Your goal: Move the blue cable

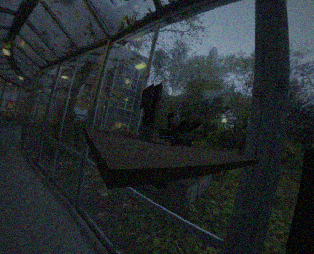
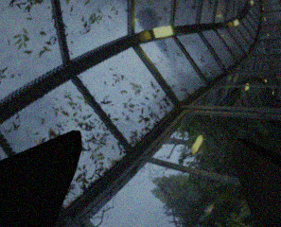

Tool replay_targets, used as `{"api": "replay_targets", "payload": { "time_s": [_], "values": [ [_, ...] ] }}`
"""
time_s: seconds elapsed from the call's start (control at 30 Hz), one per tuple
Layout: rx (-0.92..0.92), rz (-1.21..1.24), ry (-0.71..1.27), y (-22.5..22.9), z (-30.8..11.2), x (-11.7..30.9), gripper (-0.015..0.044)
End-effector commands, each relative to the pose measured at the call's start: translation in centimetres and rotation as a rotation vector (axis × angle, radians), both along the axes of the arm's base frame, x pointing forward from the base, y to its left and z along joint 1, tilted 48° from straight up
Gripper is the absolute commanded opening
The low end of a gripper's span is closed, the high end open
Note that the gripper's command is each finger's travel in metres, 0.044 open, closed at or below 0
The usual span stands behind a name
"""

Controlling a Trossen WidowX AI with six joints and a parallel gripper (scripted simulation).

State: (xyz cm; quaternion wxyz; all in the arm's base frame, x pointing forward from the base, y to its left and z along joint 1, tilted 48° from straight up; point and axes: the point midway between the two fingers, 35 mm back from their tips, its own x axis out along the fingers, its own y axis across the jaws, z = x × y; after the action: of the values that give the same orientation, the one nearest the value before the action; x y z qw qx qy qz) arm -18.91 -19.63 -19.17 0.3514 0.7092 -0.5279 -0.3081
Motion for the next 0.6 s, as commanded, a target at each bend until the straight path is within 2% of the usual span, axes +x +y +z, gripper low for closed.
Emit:
{"api": "replay_targets", "payload": {
  "time_s": [0.0,0.07,0.17,0.37,0.57],
  "values": [
    [0.007,0.010,0.007,-0.1,-0.1,0.1,0.0374],
    [0.058,0.092,0.070,-0.7,-0.5,1.1,0.0321],
    [0.053,0.272,0.274,-3.8,1.7,2.0,0.0243],
    [-0.036,0.612,0.682,-9.7,6.5,6.1,0.0239],
    [-0.229,0.907,1.086,-14.2,11.8,13.0,0.0239]
  ]
}}
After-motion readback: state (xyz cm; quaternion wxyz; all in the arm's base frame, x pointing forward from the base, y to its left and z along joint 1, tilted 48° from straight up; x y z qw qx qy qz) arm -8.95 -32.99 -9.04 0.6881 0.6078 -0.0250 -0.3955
